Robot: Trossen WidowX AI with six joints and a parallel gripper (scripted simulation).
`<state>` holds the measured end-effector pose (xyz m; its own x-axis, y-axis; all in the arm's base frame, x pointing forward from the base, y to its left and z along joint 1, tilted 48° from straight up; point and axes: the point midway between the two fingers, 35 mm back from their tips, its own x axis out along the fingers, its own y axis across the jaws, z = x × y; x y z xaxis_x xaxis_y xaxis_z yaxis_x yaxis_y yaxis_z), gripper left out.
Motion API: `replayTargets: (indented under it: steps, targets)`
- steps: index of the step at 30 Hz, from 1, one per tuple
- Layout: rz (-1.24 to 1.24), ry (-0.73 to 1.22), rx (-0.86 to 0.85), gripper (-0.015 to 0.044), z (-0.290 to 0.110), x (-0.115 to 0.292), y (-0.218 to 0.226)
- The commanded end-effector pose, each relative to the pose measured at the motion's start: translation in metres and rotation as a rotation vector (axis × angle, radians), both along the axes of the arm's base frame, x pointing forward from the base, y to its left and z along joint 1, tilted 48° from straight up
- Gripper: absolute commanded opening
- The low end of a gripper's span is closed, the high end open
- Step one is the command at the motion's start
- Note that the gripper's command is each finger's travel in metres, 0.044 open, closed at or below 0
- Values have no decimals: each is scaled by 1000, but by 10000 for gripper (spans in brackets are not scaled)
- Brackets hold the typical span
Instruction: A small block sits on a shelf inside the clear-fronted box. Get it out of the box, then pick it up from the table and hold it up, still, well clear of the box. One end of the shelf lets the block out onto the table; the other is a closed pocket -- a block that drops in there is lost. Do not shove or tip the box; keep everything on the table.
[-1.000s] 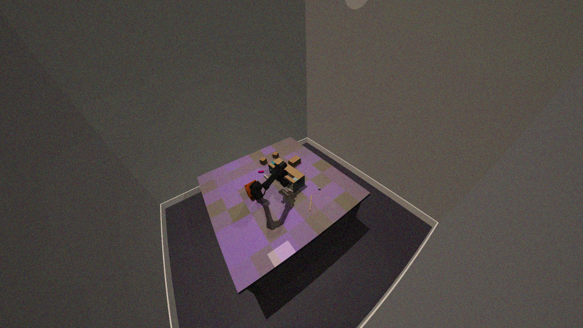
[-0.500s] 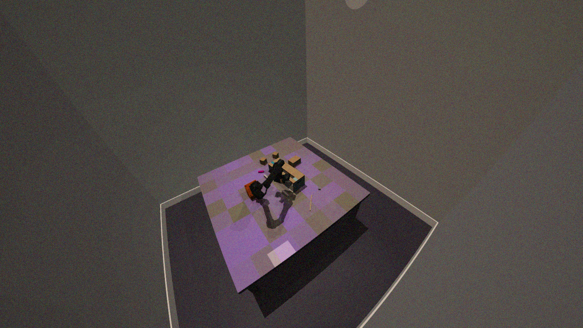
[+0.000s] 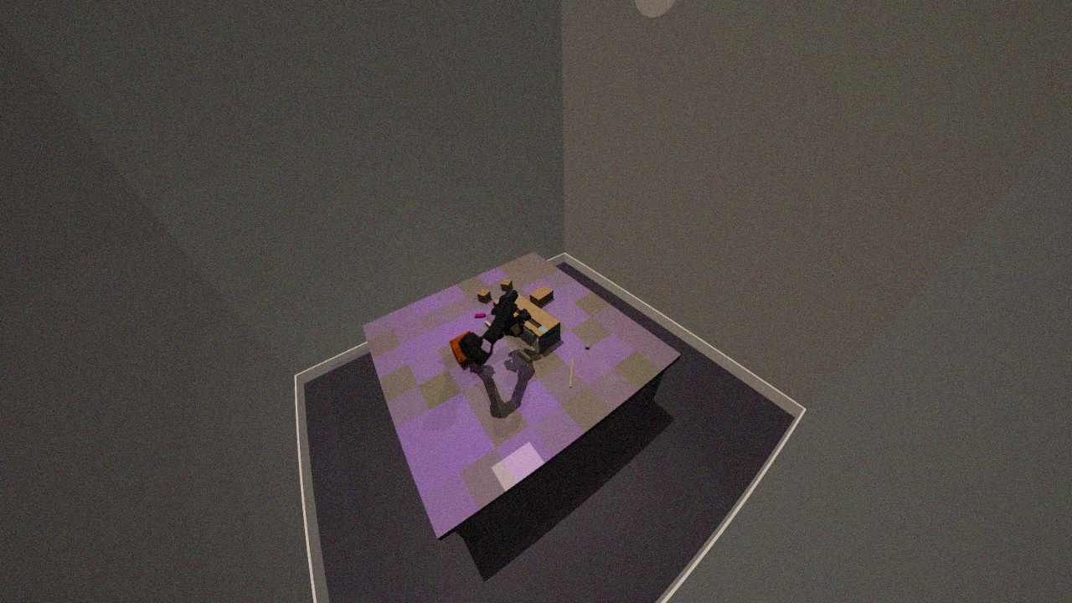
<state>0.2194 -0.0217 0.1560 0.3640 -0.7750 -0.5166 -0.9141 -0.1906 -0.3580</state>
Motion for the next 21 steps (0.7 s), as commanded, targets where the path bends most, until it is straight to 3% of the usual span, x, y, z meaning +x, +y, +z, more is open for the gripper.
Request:
replayTargets:
  steps: [1,21]
  targets:
    - [114,138,-95,0,4,1,5]
    - [572,787,-544,0,18,-2,24]
